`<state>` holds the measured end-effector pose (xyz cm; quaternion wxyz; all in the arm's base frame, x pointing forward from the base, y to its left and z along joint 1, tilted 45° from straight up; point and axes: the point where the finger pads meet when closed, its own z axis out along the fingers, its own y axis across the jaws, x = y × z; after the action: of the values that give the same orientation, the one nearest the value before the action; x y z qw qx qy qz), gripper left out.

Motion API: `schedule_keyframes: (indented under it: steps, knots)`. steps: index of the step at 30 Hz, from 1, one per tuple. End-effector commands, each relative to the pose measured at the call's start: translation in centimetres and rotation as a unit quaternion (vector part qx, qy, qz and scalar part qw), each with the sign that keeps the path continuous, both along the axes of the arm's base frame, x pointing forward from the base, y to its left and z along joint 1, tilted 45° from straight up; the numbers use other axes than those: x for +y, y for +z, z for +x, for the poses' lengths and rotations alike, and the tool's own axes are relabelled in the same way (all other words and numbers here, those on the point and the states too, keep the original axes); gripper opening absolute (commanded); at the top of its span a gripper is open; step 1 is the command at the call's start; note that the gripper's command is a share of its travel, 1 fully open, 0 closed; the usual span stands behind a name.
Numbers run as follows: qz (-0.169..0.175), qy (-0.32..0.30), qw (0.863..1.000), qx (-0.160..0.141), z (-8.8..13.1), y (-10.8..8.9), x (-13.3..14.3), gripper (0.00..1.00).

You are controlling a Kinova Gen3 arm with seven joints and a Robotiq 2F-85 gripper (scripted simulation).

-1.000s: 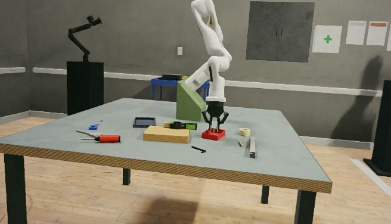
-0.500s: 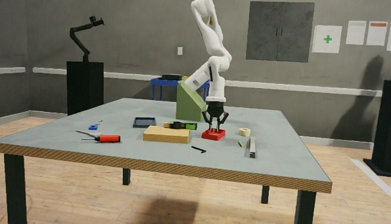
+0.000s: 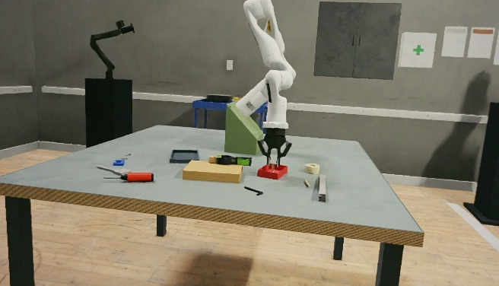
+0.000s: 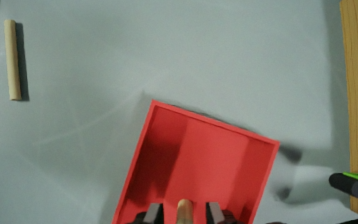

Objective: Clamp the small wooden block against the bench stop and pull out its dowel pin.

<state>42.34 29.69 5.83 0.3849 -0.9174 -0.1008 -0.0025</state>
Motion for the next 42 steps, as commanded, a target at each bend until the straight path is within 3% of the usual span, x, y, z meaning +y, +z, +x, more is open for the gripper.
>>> schedule_keyframes:
  steps: [1,28,42]
  knots:
    - [0.0,0.0,1.0,-0.001,0.1,0.5,-0.4,0.34]
    - [0.0,0.0,1.0,-0.001,0.7,6.2,-6.2,0.34]
    - [0.0,0.0,1.0,-0.001,0.9,7.9,-7.9,0.34]
